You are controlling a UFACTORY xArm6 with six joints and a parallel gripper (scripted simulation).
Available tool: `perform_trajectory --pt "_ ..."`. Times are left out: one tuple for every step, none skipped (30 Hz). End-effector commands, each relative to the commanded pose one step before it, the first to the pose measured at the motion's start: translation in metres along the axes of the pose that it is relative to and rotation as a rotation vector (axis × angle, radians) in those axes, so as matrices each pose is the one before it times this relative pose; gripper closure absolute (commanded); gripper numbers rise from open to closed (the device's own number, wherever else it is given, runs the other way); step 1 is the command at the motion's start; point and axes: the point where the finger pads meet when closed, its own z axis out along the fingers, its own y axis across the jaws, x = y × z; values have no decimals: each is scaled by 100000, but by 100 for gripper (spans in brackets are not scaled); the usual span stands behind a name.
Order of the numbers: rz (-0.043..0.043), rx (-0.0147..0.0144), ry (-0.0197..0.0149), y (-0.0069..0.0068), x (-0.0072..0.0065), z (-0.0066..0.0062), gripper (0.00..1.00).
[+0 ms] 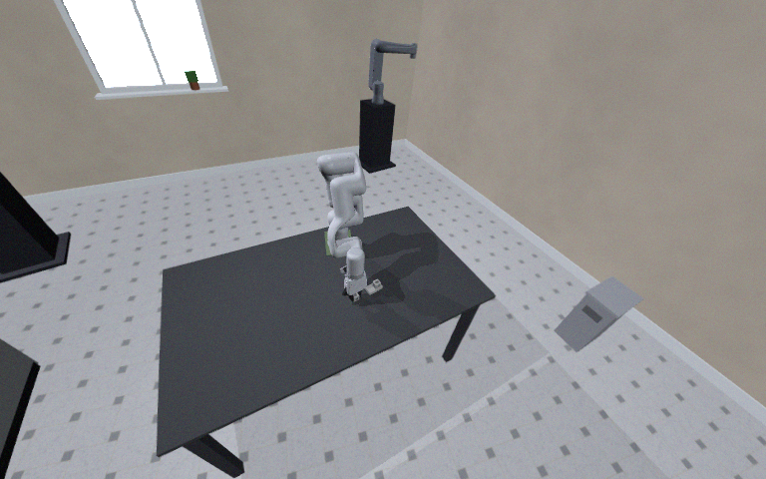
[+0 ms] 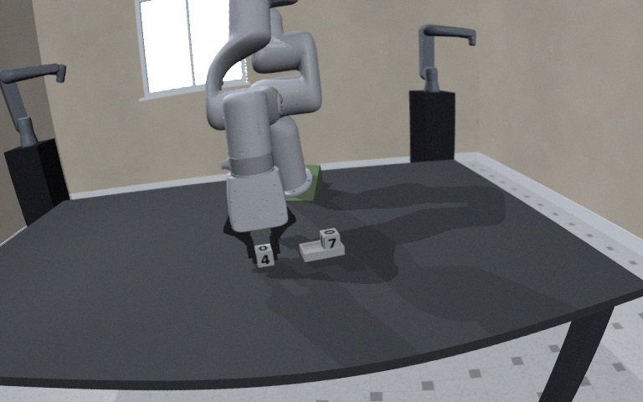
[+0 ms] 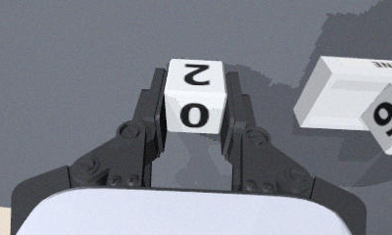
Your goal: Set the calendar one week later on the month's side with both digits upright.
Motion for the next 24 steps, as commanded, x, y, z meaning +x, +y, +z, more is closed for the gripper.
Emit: perform_trajectory --pt "4 86 -296 -38 -122 -77 71" --pt "0 0 0 0 0 0 71" --pt "0 0 0 0 0 0 71" --pt "0 0 0 0 0 0 71" --pt "0 0 0 0 0 0 71" --pt "0 0 0 0 0 0 71" --pt "0 0 0 0 0 0 71" --pt "0 0 0 0 0 0 71" --pt "0 0 0 0 0 0 71" --pt "0 0 0 0 0 0 71" --pt "0 0 0 0 0 0 71" --pt "0 0 0 0 0 0 71" --pt "0 0 0 0 0 0 71" --pt "0 0 0 0 0 0 71" --pt "0 0 0 0 0 0 67" --pt "0 0 0 0 0 0 67" --pt "0 0 0 0 0 0 67" --pt "0 0 0 0 0 0 63" --pt "0 0 0 0 0 0 63" --pt "0 0 0 0 0 0 63" --pt "0 0 0 0 0 0 63" --pt "0 0 0 0 0 0 63" --pt "0 0 0 0 0 0 59" --pt "0 0 0 0 0 0 59"
